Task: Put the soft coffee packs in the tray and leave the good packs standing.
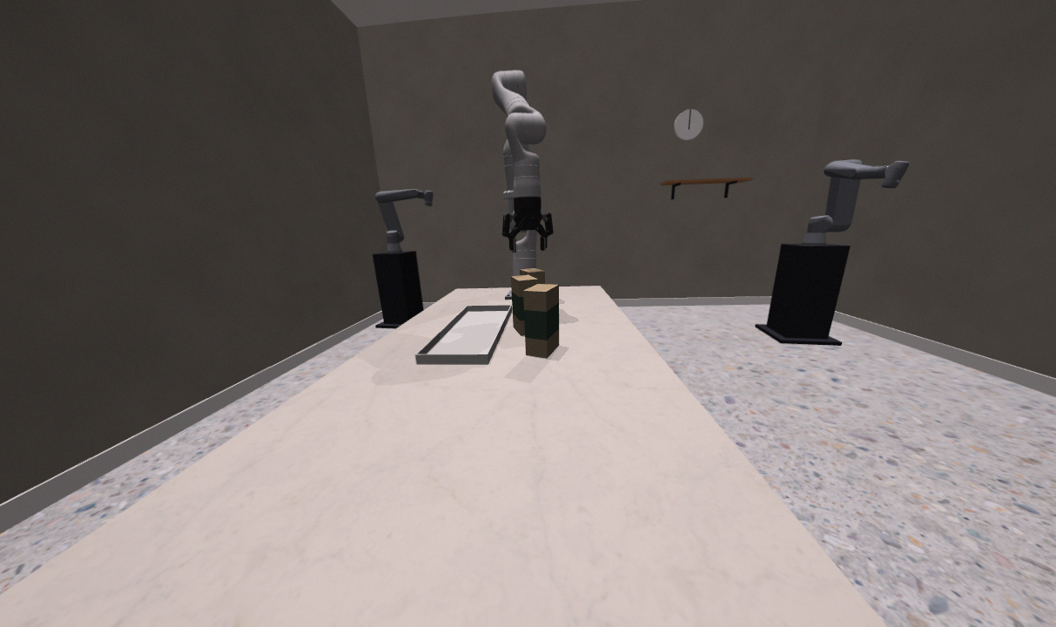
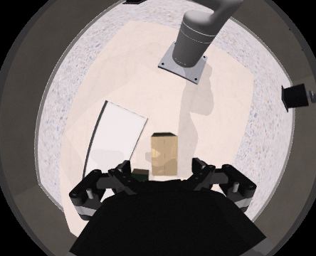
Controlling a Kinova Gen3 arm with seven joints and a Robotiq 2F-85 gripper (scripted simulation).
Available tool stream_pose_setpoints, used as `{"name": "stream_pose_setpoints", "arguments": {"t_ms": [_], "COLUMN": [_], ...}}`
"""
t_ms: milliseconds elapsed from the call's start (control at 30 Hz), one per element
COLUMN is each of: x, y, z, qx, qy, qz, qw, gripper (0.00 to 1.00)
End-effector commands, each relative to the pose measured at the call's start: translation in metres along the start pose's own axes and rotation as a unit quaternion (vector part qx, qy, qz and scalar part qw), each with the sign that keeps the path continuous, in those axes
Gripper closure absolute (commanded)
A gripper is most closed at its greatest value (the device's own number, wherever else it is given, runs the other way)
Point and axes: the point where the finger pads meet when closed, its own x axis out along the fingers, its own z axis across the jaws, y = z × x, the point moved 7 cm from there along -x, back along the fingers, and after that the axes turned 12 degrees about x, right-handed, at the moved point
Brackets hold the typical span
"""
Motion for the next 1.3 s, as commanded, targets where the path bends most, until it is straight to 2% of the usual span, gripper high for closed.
{"name": "stream_pose_setpoints", "arguments": {"t_ms": [0, 667, 700, 1267], "x": [-0.0014, -0.0014, -0.0014, -0.0013], "y": [0.0003, 0.0001, 0.0001, 0.0001], "z": [0.0028, 0.0052, 0.0052, 0.0052], "qx": [0.005, 0.012, 0.012, 0.012], "qy": [-0.001, -0.004, -0.004, -0.003], "qz": [-0.005, -0.008, -0.008, -0.008], "qw": [1.000, 1.000, 1.000, 1.000], "gripper": [0.00, 0.00, 0.17, 0.17]}}
